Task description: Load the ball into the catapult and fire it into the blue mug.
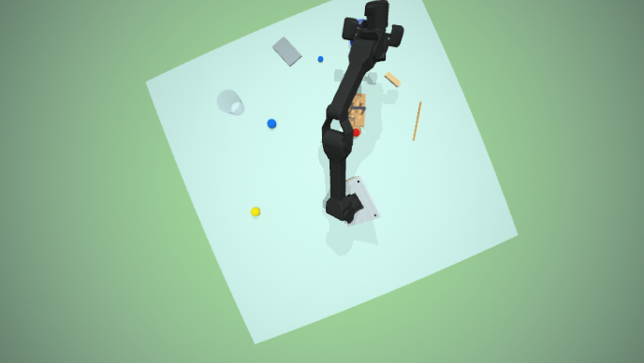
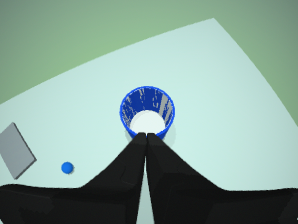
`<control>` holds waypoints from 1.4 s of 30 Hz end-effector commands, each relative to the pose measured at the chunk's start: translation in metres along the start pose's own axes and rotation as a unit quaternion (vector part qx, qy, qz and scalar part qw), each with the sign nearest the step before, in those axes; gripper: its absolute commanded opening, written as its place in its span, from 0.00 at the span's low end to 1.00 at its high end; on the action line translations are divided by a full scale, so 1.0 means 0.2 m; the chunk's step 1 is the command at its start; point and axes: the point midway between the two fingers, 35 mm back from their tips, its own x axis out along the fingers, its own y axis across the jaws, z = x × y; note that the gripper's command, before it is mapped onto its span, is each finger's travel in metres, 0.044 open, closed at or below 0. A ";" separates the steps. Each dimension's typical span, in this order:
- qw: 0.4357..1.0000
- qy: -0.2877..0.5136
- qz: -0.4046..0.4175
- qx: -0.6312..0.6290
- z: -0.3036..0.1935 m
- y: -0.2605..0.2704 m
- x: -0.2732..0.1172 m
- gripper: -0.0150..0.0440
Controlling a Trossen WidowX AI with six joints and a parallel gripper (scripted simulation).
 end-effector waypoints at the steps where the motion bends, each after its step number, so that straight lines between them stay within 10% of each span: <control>1: 1.000 0.003 -0.001 -0.006 -0.01 0.01 0.01 0.25; 42: 0.824 0.289 -0.106 -0.477 -0.92 0.29 -0.08 0.25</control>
